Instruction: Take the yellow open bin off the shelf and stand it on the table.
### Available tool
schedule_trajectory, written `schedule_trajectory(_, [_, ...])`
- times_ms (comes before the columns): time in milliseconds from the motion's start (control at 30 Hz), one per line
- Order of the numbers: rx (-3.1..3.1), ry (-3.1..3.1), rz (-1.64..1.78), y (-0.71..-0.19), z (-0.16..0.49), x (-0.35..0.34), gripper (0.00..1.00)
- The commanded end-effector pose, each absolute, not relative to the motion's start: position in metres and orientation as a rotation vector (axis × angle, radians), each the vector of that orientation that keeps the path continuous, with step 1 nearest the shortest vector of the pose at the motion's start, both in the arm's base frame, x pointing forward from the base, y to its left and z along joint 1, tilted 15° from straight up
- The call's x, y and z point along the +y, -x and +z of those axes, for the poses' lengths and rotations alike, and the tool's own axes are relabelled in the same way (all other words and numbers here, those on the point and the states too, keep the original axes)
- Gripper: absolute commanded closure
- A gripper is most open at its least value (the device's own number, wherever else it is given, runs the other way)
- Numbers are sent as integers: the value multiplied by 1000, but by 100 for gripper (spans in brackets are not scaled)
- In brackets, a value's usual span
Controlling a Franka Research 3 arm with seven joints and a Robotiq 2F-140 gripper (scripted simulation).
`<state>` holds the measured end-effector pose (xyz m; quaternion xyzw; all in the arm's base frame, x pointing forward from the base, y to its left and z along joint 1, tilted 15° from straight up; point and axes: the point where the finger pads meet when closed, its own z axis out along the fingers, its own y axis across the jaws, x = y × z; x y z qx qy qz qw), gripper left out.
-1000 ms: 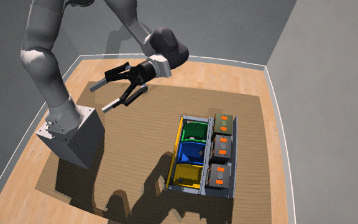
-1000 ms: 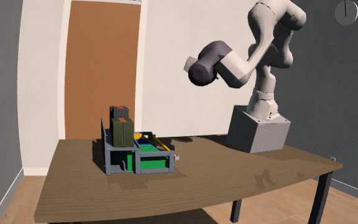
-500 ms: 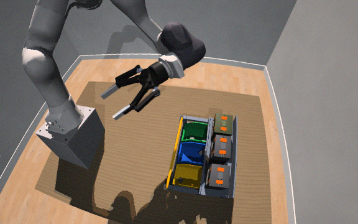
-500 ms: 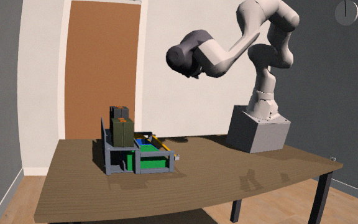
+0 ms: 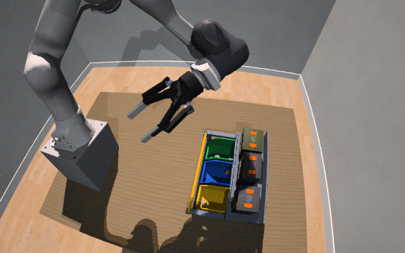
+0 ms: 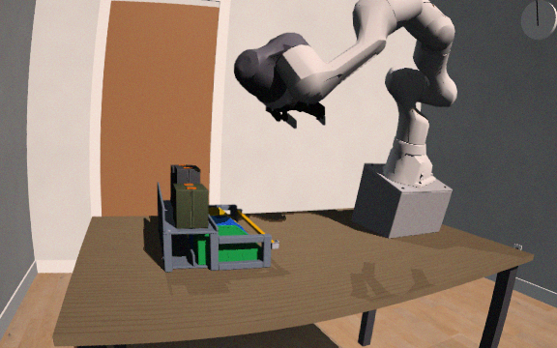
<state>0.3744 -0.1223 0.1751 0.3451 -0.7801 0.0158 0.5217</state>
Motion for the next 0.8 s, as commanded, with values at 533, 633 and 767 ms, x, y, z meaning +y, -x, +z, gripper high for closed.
schedule_trajectory(533, [-2157,-699,-11,-420,142,-127,43])
schedule_trajectory(633, [-2157,-699,-11,-420,142,-127,43])
schedule_trajectory(767, [-2157,-699,-11,-420,142,-127,43])
